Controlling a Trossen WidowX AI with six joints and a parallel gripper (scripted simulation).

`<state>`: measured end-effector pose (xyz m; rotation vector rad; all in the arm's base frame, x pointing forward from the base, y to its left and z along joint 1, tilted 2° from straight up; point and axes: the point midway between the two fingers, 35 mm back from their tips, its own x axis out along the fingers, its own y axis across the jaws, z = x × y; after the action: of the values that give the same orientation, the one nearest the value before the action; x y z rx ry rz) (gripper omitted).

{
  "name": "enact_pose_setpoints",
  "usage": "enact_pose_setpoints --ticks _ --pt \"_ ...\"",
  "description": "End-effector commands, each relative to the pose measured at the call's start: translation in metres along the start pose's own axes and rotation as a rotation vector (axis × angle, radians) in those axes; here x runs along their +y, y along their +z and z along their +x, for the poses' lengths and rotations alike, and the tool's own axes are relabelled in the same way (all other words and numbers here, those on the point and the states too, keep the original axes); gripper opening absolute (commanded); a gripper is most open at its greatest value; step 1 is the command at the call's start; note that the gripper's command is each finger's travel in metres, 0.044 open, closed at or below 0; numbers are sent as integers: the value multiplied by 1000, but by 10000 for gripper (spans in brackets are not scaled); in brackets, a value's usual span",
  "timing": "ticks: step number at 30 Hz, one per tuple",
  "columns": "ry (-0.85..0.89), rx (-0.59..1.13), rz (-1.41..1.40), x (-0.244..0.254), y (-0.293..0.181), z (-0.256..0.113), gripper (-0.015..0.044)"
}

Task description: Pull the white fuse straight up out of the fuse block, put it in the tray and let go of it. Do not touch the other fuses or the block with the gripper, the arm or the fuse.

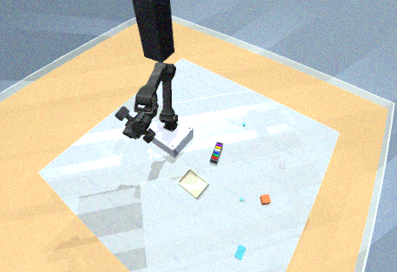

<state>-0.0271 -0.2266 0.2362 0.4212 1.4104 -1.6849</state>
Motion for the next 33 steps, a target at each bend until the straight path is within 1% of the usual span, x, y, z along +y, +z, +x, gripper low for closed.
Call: enact_pose_setpoints --ticks 1,2,3,6,9,12,16,20,24,29,33 --pt "6 -4 -7 3 1 0 26" --pt "25 -14 -29 11 5 -1 53" --pt "56 -32 -65 25 10 -2 62" --pt "163 -91 -200 76 25 -11 62" --pt "260 -140 -332 127 29 -24 62" --pt "343 -180 -456 172 24 -38 62" --pt "444 -224 -623 229 8 -59 62" --pt "534 -259 -791 280 -21 -79 62" --pt "613 -285 -960 323 -60 -98 62" --pt "696 -307 -1174 366 -121 -118 62" --pt "741 -316 -1366 388 -177 -125 62"
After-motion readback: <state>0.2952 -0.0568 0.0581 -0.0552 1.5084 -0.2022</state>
